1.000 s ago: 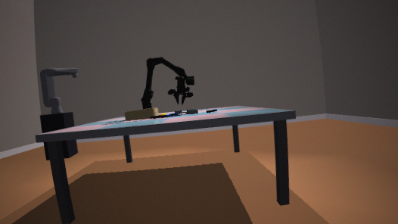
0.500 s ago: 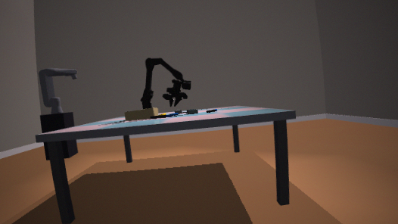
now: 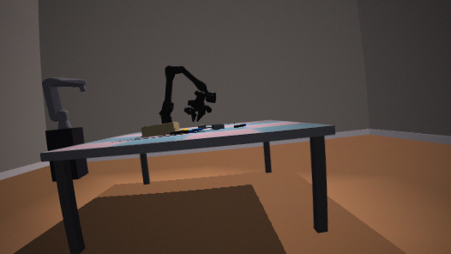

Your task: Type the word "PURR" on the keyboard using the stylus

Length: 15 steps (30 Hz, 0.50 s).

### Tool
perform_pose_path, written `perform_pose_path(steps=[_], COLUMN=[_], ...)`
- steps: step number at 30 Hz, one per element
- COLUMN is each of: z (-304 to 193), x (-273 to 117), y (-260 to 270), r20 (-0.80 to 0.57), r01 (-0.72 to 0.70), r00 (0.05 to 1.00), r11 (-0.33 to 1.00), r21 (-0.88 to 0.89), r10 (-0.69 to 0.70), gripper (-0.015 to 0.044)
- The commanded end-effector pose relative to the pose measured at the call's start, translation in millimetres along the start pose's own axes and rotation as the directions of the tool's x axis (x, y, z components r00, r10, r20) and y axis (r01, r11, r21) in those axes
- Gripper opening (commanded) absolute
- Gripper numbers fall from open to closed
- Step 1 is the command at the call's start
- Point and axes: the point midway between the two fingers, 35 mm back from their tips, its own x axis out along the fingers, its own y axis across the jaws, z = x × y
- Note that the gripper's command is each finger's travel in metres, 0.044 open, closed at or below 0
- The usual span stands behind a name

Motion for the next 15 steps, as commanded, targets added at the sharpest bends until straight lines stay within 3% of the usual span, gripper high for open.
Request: perform_pose_path(steps=[1,15], z=[-1.0,-5.7], x=[4.5,13.8], y=[-1.1,-1.3], r20=[0.007,0.007], r01=[0.003,0.003], r00=[1.000,1.000], r11=[1.000,1.000], r21=[0.004,0.004], r10=[-0.003,-0.003], gripper=[0.0150,0.0150])
